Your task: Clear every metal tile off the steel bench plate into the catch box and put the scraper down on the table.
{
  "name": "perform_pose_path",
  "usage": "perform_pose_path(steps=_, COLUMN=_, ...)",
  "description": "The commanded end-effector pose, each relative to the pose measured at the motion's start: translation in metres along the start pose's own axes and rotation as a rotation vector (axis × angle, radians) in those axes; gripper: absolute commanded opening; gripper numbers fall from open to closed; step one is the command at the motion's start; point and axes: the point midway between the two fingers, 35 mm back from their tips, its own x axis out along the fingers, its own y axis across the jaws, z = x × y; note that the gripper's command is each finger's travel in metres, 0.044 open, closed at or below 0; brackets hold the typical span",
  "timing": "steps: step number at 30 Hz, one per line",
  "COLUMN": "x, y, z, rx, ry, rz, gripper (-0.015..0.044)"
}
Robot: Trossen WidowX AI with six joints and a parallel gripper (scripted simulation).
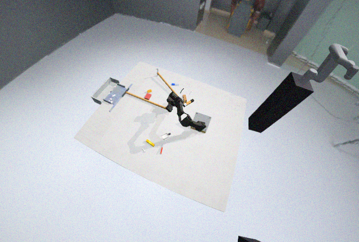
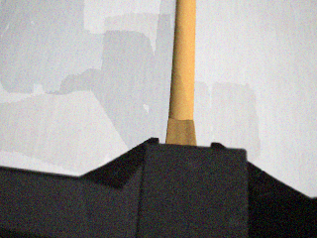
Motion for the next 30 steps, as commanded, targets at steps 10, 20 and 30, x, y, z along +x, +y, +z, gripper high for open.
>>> perform_pose_path(steps=10, x=-0.012, y=0.005, z=-0.011, rx=-0.014, ry=-0.017, rz=0.006, gripper=0.0)
perform_pose_path(steps=20, x=-0.017, y=0.009, z=-0.022, rx=-0.013, ry=-0.018, rz=0.007, gripper=0.0)
perform_pose_path(steps=30, x=-0.014, y=0.007, z=-0.024, rx=0.001, ry=-0.006, rz=0.001, gripper=0.021)
